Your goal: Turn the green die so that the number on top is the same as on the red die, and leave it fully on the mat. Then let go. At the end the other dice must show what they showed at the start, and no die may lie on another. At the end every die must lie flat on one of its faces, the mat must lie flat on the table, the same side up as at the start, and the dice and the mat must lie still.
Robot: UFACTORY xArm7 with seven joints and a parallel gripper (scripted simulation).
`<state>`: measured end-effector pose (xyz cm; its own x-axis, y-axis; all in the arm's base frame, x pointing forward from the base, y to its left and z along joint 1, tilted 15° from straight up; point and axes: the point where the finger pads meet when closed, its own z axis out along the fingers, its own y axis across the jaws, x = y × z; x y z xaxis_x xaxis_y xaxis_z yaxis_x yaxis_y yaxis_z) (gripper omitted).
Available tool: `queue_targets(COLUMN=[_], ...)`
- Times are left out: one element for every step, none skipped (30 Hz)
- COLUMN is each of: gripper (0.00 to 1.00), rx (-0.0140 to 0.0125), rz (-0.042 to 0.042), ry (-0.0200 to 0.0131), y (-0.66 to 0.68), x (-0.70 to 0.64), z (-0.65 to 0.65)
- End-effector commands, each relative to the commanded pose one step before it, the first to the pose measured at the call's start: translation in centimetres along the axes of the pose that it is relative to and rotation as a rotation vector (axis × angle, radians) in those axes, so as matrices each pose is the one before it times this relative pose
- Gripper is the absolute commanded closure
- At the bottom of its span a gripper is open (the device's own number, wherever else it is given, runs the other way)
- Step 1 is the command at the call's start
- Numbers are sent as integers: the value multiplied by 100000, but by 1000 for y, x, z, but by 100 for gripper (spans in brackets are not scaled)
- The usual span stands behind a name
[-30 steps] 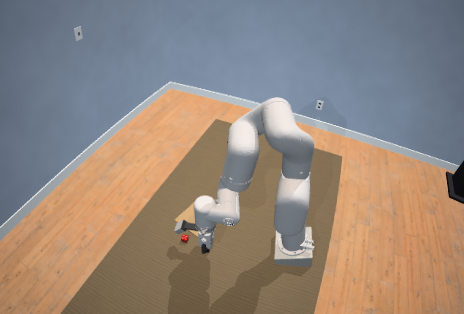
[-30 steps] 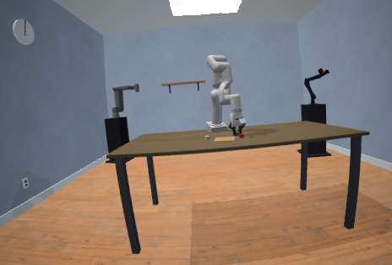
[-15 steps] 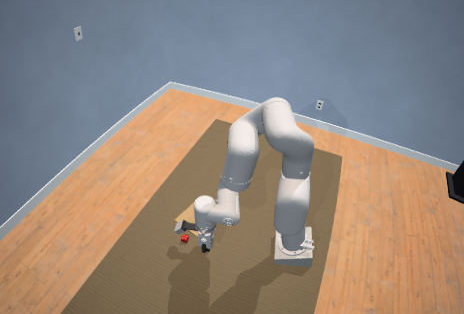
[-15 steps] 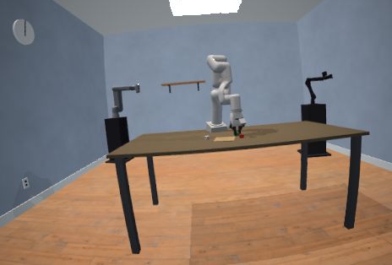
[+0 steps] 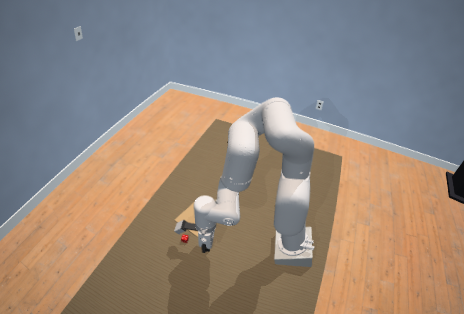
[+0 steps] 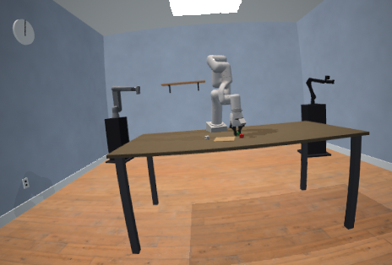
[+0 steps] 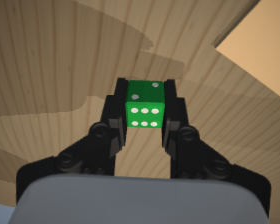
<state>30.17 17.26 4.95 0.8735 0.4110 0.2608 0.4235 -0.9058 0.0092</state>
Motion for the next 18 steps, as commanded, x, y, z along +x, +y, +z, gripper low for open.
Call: queue_targets(gripper=[79,79,79,79,79,79,79,79,79,79,79,79,79,79,79,79,79,79], rx=[13,0,0,0,0,0,0,0,-1,-7,-11,-1,8,8,-3,5,-4,-1], rz=[-9,0,0,0,0,0,0,0,0,0,-1,0,1,1,0,0,0,0], ry=[270,0,0,0,0,0,0,0,0,0,0,0,0,0,0,0,0,0], y=[-9,0,0,0,0,0,0,0,0,2,3,0,-2,-2,1,-1,1,0], x=[113,0,0,0,0,0,0,0,0,1,1,0,-1,-1,0,-1,1,0], z=[-56,0,0,0,0,0,0,0,-6,-41,-103,-183,-273,-368,-462,-550,-629,-695])
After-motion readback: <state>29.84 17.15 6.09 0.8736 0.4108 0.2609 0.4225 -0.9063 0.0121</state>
